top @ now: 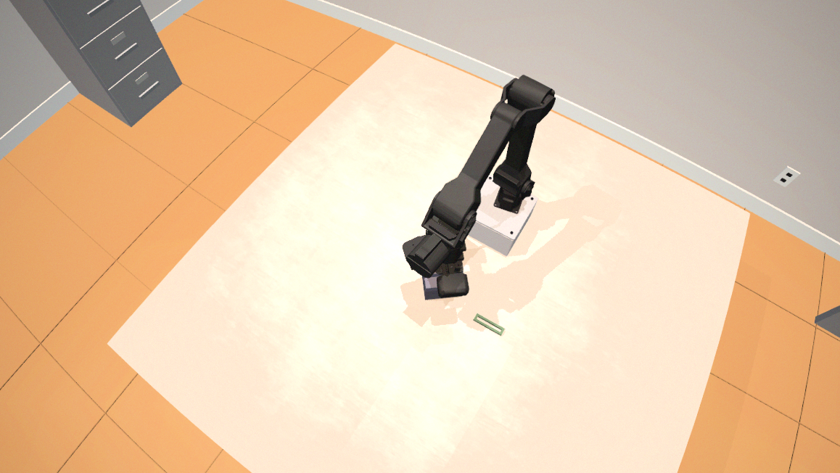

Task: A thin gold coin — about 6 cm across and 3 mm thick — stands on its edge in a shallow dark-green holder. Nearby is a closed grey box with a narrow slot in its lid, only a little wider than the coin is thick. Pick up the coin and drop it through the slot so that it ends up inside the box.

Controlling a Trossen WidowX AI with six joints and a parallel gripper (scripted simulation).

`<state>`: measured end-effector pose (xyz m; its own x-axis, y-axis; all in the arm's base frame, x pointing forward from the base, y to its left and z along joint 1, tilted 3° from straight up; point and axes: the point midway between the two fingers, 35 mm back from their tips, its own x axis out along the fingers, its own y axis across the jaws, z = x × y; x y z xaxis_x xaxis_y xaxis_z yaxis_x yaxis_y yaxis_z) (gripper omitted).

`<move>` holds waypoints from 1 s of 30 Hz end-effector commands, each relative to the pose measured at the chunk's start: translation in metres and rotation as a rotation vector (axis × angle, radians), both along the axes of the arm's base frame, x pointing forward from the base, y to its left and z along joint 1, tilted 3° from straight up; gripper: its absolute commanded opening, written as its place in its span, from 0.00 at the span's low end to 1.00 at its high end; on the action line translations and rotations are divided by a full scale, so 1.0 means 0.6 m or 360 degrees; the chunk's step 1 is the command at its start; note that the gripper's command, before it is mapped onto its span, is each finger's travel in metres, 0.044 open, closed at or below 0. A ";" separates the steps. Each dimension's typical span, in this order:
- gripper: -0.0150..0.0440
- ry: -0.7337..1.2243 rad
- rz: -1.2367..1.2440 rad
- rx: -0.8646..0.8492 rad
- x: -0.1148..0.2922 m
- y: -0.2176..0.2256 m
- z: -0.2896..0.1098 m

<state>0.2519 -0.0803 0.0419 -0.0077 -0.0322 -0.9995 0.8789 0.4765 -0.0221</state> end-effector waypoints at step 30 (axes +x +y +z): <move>0.53 0.0000 0.0001 0.0000 -0.001 0.000 -0.012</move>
